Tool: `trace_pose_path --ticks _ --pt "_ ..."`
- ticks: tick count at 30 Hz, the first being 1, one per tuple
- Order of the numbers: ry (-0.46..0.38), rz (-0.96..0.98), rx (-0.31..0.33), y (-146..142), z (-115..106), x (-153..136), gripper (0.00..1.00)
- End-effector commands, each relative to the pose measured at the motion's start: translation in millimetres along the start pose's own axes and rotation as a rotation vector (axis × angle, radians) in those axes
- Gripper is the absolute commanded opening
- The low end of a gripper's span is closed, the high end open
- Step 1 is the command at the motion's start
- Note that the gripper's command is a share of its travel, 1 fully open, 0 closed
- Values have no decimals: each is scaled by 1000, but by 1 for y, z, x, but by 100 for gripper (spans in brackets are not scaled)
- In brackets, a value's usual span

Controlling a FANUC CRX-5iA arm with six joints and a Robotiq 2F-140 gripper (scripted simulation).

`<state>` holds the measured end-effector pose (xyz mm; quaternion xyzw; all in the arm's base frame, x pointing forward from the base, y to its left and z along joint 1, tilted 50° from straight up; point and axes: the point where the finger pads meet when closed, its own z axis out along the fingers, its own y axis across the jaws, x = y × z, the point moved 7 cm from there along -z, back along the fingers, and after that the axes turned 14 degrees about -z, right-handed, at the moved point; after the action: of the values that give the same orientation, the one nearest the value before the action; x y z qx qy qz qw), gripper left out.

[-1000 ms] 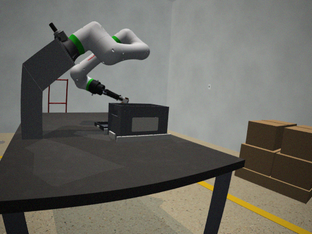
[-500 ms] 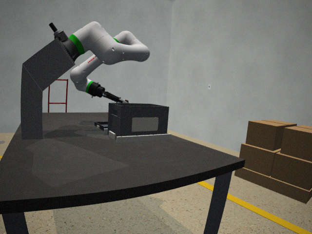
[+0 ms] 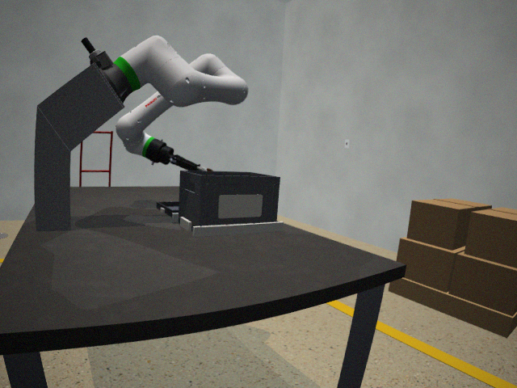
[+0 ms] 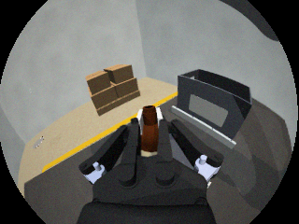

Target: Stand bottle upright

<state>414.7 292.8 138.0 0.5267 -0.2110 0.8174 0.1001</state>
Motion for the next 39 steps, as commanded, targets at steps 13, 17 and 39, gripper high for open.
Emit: trace_pose_path --ticks 13,17,39 --pt "0 0 0 -1 2 -4 0" --pt "0 0 0 -1 2 -4 0" --pt "0 0 0 -1 2 -5 0"
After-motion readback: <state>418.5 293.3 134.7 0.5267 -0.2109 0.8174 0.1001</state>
